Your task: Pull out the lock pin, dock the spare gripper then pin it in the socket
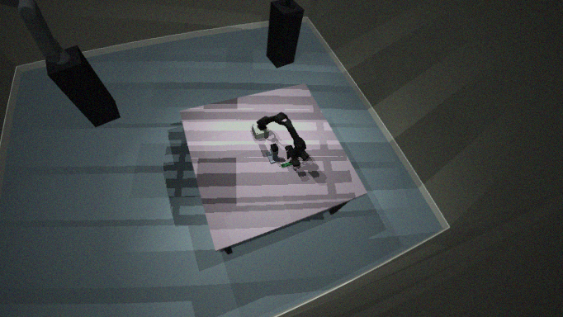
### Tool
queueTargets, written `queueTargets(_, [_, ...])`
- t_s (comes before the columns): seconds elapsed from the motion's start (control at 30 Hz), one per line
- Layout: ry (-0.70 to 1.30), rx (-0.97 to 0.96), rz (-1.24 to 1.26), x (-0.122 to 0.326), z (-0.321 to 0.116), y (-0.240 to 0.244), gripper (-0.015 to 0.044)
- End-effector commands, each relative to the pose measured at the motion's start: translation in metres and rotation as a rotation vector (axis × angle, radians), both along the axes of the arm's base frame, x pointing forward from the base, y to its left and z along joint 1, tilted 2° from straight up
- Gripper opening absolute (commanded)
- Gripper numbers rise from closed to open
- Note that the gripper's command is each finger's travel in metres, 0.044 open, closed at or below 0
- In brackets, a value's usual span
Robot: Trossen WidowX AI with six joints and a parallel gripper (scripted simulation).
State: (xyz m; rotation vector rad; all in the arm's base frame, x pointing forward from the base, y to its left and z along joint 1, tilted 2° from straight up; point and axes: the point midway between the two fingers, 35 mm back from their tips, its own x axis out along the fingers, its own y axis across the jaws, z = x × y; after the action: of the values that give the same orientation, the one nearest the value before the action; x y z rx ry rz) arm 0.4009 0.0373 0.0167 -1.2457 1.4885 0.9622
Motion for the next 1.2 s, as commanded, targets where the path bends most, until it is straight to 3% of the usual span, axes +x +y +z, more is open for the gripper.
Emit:
queueTargets(0.0, [0.007, 0.003, -0.002, -0.001, -0.010, 0.001, 0.0180])
queueTargets(1.03, [0.007, 0.003, -0.002, -0.002, -0.051, 0.002, 0.0180])
queueTargets(1.17, [0.007, 0.003, -0.002, -0.002, -0.051, 0.002, 0.0075])
